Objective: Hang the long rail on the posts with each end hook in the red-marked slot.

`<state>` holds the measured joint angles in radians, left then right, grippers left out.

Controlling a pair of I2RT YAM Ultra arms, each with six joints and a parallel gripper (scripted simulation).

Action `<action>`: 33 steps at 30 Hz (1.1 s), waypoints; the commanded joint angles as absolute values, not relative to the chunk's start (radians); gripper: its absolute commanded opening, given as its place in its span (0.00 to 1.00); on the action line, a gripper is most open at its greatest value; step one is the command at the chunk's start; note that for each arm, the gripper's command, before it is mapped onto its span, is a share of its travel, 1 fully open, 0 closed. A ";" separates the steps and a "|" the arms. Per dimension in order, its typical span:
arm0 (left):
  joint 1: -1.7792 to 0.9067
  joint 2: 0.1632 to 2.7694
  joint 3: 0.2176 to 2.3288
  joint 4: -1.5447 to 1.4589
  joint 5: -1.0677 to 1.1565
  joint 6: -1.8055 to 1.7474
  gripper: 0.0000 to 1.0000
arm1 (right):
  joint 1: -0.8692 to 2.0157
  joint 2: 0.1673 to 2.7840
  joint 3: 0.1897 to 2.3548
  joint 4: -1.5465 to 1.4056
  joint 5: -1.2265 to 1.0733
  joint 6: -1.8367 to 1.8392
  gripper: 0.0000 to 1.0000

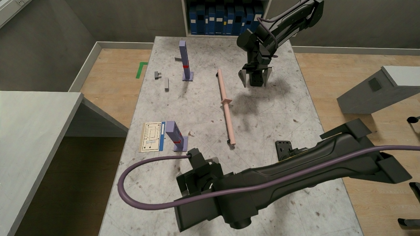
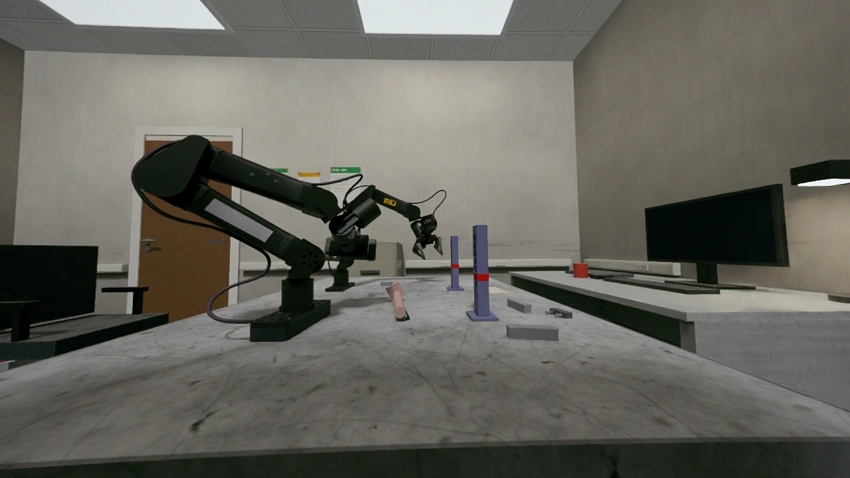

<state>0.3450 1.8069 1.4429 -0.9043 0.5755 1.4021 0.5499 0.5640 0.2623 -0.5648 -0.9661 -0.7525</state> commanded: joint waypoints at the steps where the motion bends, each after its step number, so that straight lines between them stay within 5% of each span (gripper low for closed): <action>1: 0.345 1.785 1.459 -0.903 0.594 1.401 1.00 | 0.550 0.558 0.277 -0.562 -0.986 -0.752 1.00; 22: 0.342 1.782 1.424 -0.817 0.603 1.342 1.00 | 0.528 0.546 0.260 -0.587 -0.989 -0.761 1.00; 33: 0.307 1.604 1.124 -0.410 0.647 1.013 1.00 | 0.194 0.423 0.229 -0.480 -1.018 -0.632 1.00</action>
